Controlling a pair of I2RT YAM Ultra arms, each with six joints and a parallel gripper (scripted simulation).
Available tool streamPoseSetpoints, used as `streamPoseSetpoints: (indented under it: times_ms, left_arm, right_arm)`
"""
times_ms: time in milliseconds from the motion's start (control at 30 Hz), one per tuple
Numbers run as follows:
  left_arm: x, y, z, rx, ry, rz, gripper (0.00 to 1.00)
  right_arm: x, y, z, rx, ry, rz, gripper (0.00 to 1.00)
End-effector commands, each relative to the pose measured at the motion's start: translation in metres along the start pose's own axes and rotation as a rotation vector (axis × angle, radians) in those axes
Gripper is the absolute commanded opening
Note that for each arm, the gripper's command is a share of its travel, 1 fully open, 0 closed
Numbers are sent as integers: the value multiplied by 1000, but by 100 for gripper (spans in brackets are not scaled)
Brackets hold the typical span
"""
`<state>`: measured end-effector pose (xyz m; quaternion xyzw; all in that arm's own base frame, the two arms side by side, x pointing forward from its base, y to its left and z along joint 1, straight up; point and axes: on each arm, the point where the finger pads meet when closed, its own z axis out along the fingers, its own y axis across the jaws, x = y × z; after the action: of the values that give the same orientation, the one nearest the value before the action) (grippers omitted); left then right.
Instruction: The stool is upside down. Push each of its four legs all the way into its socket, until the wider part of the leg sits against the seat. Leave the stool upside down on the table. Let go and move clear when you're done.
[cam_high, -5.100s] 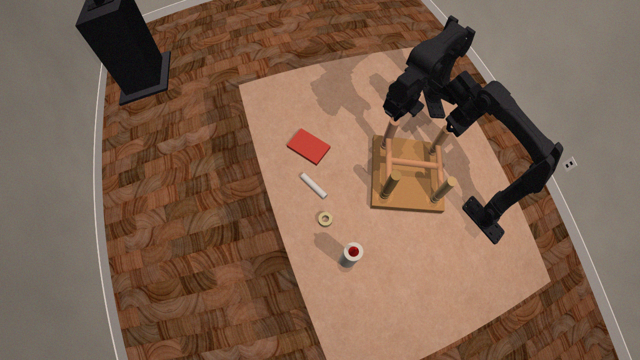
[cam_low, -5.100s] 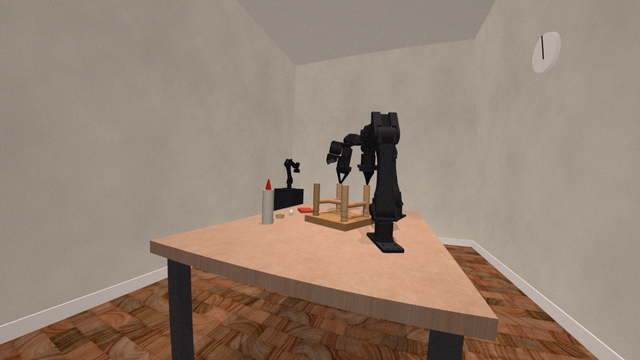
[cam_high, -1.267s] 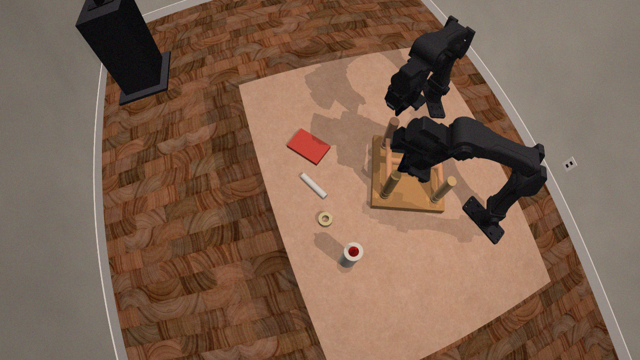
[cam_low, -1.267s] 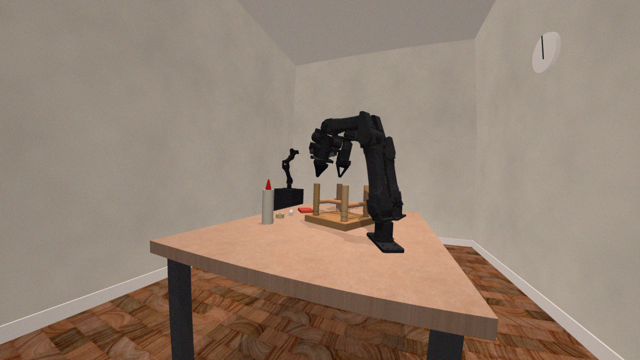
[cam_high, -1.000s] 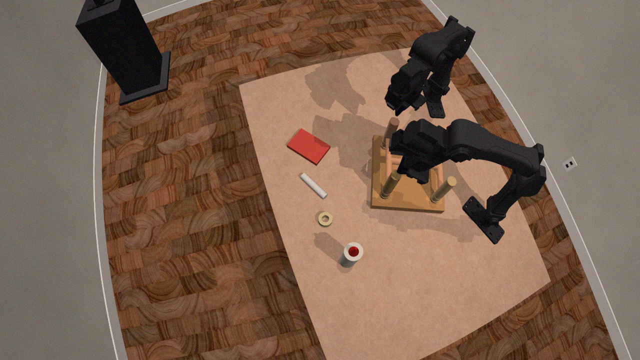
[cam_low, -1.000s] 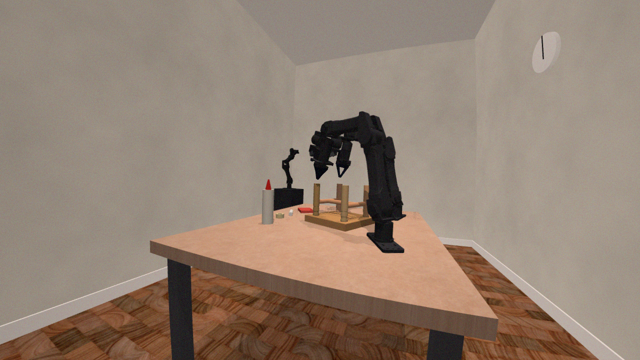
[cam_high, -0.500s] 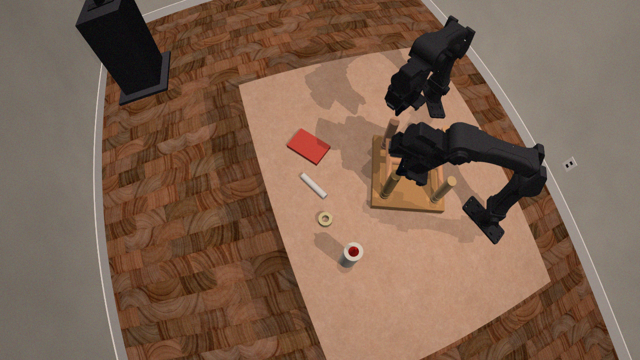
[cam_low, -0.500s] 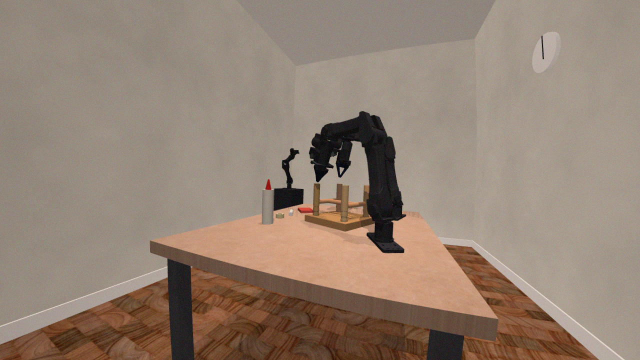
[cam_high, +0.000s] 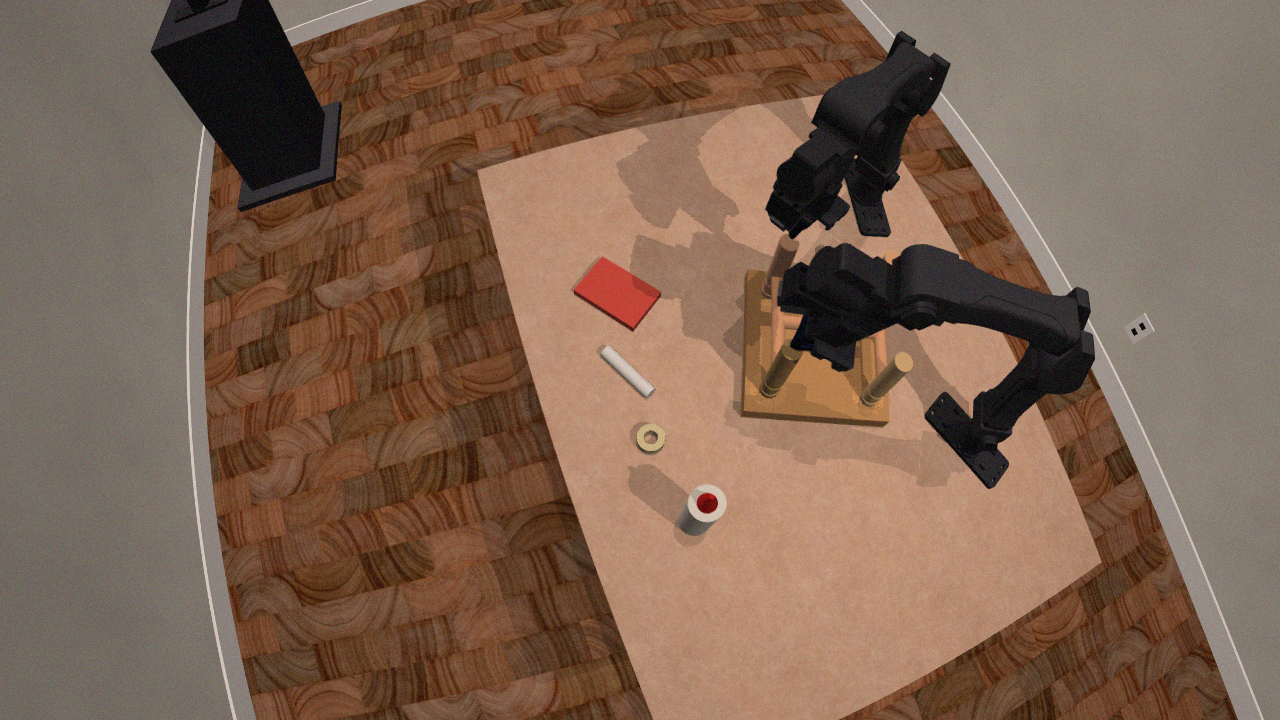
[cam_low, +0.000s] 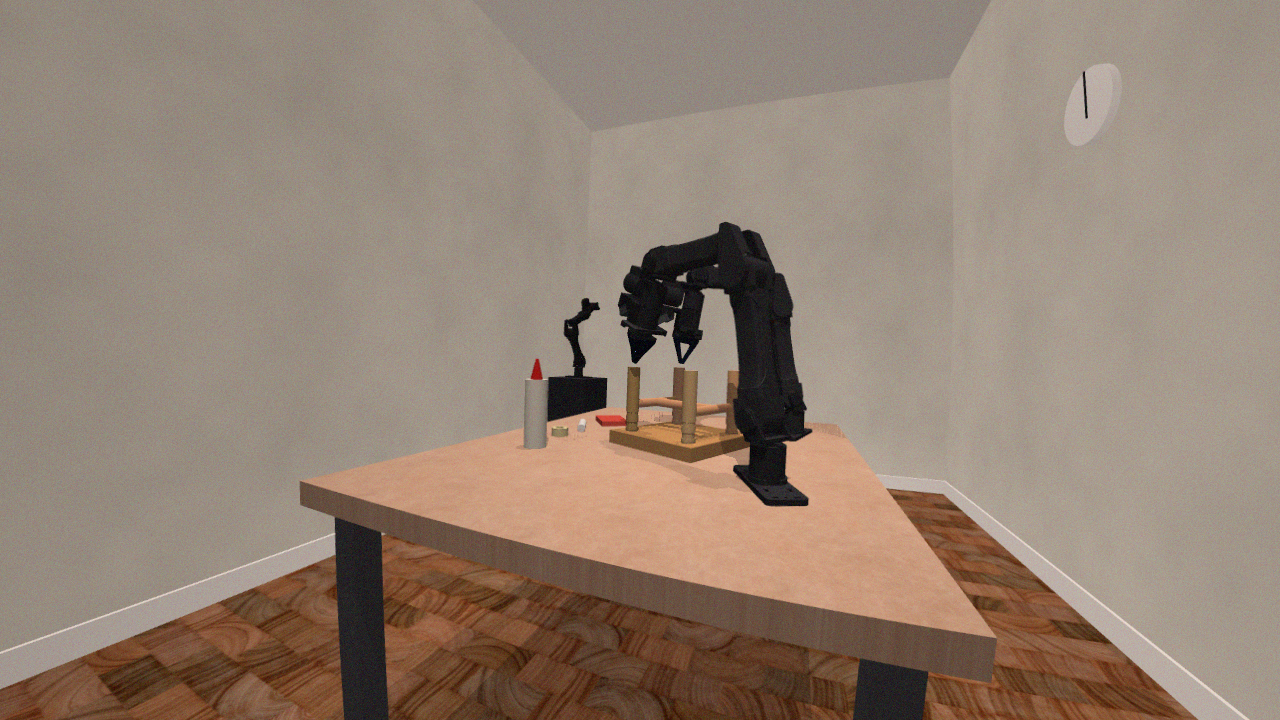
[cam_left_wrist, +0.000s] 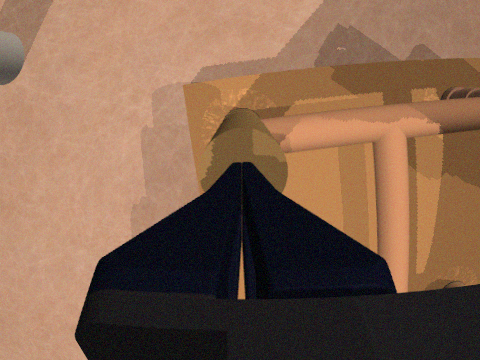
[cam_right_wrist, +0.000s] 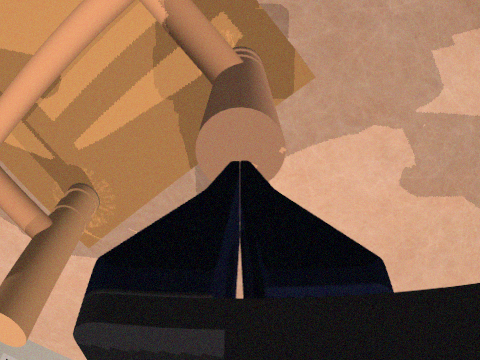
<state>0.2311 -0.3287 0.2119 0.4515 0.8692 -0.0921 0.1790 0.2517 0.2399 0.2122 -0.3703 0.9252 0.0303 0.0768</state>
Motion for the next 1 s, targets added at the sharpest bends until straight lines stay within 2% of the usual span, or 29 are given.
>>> streamPoseSetpoints:
  times_ms: [0, 367, 400, 600, 633, 667, 700, 867, 933, 967]
  left_arm:
    - [-2, -4, -9, 6, -35, 5, 0]
    - [-2, -4, -9, 6, -35, 5, 0]
    - [9, 0, 9, 1, 41, 0, 0]
    - [23, 0, 21, 1, 92, 0, 0]
    - [1, -1, -3, 1, -15, 1, 0]
    - [1, -3, 0, 3, -10, 5, 0]
    - [0, -3, -16, 1, -22, 4, 0]
    - [2, -3, -21, -1, -15, 4, 0]
    - [1, -3, -6, 0, 15, 4, 0]
    - [0, -3, -12, 0, -4, 4, 0]
  right_arm:
    - [-6, -2, -10, -4, -77, 5, 0]
    - [-6, -2, -4, -3, -86, 5, 0]
    - [-6, -2, -5, -3, -87, 5, 0]
    - [-6, -2, -7, -3, -94, 5, 0]
    - [-6, -2, -7, -3, -94, 5, 0]
    - [-6, -2, -8, -3, -95, 5, 0]
    - [-6, -2, -8, -3, -96, 5, 0]
    - [-6, -2, -8, -3, -96, 5, 0]
    - [-6, -2, -8, -3, -96, 5, 0]
    - [-6, -2, -8, -3, -96, 5, 0]
